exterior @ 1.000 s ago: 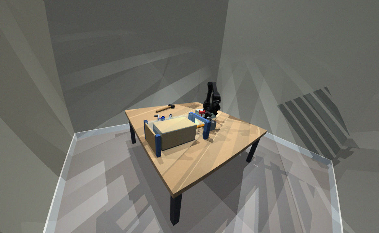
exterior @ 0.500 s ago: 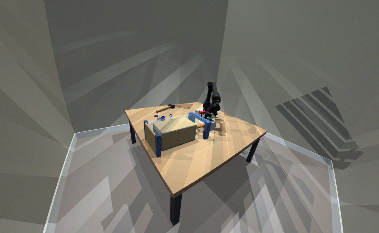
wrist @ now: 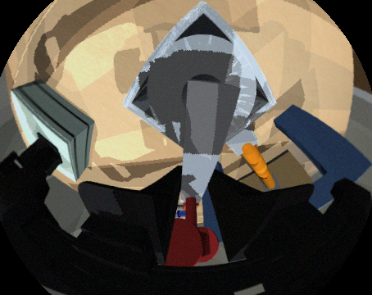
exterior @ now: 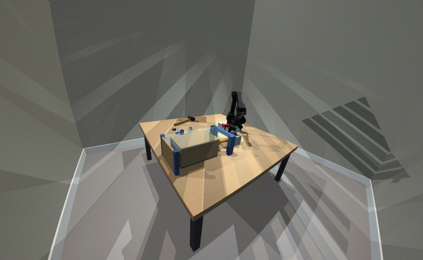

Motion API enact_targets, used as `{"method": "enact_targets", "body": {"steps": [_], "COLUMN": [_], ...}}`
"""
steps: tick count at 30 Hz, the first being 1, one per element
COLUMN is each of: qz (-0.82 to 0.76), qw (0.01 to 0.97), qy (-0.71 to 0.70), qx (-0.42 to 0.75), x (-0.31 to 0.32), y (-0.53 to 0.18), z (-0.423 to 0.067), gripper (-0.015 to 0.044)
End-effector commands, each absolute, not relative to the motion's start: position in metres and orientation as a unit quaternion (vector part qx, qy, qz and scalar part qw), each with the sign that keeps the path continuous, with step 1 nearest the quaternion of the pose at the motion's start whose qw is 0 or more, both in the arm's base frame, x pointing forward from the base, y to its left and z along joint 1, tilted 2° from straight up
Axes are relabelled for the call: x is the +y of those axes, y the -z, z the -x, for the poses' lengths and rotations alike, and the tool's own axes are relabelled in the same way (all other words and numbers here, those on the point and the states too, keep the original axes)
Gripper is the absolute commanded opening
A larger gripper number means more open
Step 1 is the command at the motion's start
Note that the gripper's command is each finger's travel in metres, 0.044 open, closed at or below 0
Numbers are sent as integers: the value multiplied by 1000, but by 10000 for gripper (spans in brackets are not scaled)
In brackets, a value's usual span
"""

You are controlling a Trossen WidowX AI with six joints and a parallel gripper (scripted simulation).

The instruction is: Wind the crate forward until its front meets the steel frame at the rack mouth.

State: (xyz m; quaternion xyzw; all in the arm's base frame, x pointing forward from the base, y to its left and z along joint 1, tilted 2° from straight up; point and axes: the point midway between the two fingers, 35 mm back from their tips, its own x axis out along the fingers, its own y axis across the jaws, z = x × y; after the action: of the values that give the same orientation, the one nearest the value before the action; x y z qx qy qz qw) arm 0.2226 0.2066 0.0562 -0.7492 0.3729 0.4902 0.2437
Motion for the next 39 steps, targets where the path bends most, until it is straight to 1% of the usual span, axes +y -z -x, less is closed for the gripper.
{"method": "enact_targets", "body": {"steps": [1,17,39], "qz": [749,748,700], "qw": [244,245,301], "qy": [-490,-490,-457], "qx": [373,374,459], "x": [207,207,201], "y": [-56,-54,-52], "z": [-223,-223,-212], "gripper": [0,0,0]}}
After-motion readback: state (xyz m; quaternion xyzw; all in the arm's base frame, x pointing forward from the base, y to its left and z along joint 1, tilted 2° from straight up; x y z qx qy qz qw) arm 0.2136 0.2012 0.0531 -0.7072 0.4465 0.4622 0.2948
